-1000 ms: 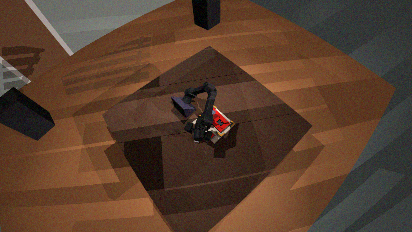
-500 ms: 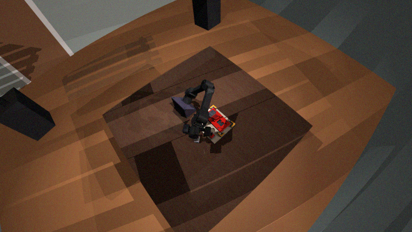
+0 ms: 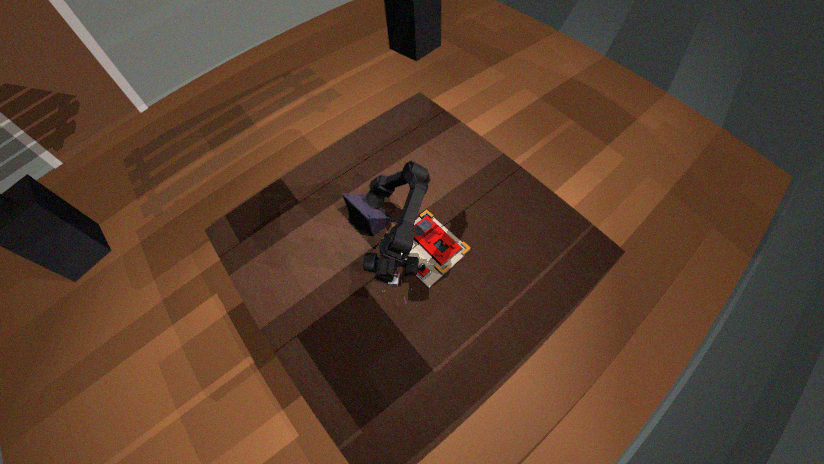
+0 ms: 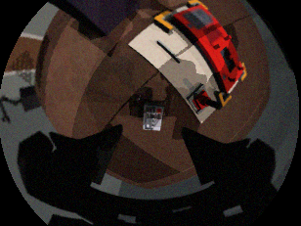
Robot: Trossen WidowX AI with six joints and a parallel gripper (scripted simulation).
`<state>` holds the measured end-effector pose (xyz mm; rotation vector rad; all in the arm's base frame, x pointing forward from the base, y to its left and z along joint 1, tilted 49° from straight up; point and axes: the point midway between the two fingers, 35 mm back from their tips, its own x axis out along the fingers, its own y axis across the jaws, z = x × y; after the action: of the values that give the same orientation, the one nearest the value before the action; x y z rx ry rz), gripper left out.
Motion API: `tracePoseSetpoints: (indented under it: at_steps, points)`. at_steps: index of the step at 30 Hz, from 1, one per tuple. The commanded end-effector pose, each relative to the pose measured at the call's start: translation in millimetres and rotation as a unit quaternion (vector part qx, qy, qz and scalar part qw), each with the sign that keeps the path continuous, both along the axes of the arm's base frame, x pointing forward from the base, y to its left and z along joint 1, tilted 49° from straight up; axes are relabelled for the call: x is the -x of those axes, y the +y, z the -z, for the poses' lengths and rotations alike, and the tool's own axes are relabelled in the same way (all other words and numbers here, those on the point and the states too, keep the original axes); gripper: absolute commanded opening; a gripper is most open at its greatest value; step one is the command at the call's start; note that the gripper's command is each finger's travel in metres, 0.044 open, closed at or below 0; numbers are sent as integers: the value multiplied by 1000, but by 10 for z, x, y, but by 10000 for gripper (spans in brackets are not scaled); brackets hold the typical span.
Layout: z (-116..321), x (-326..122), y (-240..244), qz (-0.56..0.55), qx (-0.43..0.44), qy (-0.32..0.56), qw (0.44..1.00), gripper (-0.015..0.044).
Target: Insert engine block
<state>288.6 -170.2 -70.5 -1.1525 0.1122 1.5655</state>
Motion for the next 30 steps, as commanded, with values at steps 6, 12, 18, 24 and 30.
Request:
tracePoseSetpoints:
  at_steps: [6, 12, 18, 24, 30]
  points:
    - [127, -13, 120, 0, -26, 7, 1000, 440]
    - [190, -26, 188, 0, -26, 7, 1000, 440]
    - [253, -38, 260, 0, -26, 7, 1000, 440]
    - [299, -45, 313, 0, -27, 7, 1000, 440]
    - [299, -45, 313, 0, -27, 7, 1000, 282]
